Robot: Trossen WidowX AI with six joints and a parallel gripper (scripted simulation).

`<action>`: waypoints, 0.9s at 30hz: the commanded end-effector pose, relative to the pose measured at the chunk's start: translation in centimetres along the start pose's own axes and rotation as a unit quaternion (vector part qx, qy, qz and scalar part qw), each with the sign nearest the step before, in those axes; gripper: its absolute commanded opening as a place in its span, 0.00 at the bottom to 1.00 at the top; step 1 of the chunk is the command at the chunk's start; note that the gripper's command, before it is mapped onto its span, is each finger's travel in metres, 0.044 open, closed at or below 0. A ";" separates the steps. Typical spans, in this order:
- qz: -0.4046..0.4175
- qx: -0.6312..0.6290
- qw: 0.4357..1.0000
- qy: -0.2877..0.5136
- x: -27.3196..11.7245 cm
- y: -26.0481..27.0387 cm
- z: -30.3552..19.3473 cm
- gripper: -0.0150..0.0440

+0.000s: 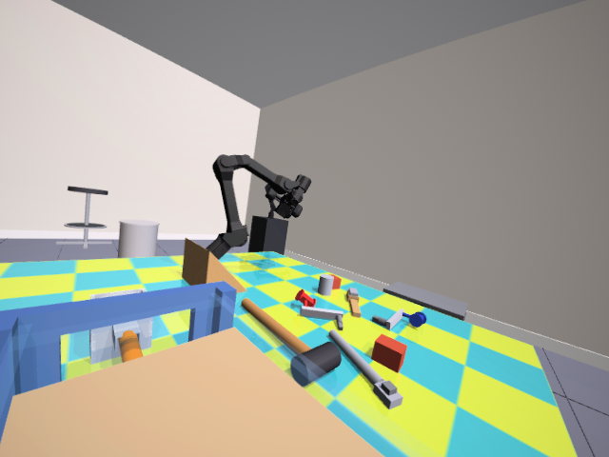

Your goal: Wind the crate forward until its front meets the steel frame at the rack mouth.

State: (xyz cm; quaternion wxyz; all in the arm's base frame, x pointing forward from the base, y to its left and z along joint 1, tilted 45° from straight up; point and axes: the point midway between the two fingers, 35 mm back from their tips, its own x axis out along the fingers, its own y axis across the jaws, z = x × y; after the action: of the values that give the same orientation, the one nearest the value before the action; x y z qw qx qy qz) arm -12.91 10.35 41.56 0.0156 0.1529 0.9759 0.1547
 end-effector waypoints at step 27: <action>0.435 0.208 0.861 -0.159 -17.1 20.6 14.5 1.00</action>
State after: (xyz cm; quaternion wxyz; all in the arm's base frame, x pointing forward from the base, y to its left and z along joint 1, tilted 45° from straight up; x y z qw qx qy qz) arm 7.55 27.68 34.88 0.0621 0.5490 0.8311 -0.0635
